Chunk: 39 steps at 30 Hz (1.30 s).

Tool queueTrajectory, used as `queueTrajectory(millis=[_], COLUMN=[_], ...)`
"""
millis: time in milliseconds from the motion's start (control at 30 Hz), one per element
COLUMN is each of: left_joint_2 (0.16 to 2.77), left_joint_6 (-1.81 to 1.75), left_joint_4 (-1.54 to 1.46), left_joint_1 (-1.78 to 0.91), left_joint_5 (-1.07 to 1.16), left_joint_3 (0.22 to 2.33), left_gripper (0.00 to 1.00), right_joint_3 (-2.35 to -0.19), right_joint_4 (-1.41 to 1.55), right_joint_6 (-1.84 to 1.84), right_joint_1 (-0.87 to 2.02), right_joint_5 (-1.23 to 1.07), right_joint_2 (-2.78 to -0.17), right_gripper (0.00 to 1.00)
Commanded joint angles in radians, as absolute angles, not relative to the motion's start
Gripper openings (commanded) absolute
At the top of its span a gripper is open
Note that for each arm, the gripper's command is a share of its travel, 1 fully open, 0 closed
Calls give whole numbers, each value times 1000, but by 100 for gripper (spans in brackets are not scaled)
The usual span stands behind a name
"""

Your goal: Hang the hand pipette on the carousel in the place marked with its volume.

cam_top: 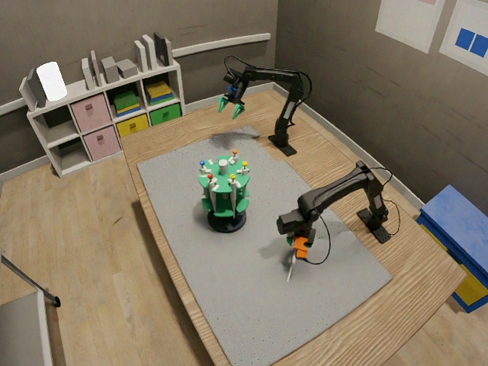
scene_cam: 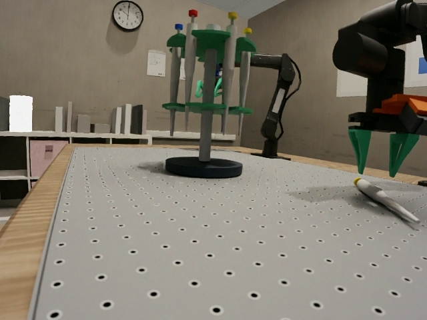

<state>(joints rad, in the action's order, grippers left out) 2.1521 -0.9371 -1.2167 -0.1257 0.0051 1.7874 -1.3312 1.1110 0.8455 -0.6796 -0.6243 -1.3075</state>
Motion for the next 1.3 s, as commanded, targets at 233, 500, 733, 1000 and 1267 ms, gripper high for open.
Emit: queueTrajectory(millis=[233,500,733,1000,1267], left_joint_2=[2119,2119,2119,2119,2119], left_joint_6=[-945,-945,-945,-945,-945], left_joint_4=[-1243,-1241,-1241,-1241,-1241], left_joint_1=[-135,-135,-135,-135,-135], left_joint_5=[-8,-8,-8,-8,-8], left_joint_3=[1832,1832,1832,1832,1832], left_gripper=[54,54,54,54,54], right_joint_3=[-1341,-1341,-1341,-1341,-1341], right_joint_4=[1102,1102,1102,1102,1102], right_joint_6=[856,856,856,856,856], right_joint_1=[-691,-691,-691,-691,-691], right_joint_5=[-648,-648,-648,-648,-648], right_joint_2=[-1317,-1317,-1317,-1317,-1317], right_gripper=[100,100,100,100,100])
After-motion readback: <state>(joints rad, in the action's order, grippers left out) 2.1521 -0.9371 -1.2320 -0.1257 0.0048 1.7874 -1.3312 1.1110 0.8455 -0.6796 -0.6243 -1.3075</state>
